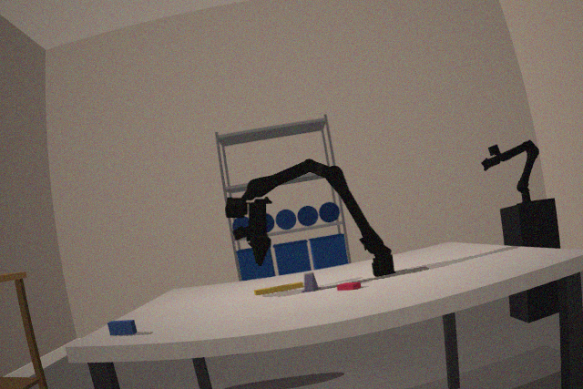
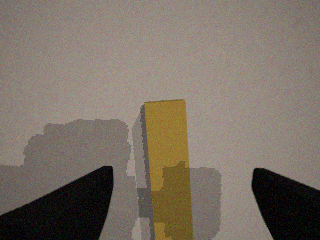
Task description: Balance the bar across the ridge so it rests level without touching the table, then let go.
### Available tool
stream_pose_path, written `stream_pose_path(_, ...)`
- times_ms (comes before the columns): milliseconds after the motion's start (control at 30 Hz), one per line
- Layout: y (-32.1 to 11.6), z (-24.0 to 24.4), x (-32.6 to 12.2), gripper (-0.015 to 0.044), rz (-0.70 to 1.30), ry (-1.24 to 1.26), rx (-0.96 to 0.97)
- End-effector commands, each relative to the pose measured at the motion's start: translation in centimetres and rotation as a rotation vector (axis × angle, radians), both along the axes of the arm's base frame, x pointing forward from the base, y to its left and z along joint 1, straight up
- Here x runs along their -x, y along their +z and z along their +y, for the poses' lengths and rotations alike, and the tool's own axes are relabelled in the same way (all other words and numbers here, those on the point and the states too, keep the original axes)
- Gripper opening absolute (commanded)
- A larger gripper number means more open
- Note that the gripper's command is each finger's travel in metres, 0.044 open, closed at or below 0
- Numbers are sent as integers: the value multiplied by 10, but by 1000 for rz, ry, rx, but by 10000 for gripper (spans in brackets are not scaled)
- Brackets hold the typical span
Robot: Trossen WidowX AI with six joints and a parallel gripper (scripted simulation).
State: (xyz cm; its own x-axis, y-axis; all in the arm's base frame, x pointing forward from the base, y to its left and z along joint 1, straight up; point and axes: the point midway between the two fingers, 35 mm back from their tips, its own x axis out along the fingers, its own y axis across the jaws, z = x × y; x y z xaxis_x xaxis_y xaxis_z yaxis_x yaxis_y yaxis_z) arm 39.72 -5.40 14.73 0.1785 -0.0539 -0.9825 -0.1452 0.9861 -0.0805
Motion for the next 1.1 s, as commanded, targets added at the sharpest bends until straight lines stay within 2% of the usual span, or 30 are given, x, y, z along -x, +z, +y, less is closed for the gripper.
stream_pose_path(0,-22,-7,14,315,128,68,-34)
stream_pose_path(267,-29,-8,17,315,149,79,-40)
stream_pose_path(533,-69,-9,15,315,149,79,-40)
stream_pose_path(1067,-85,-9,15,315,149,79,-40)
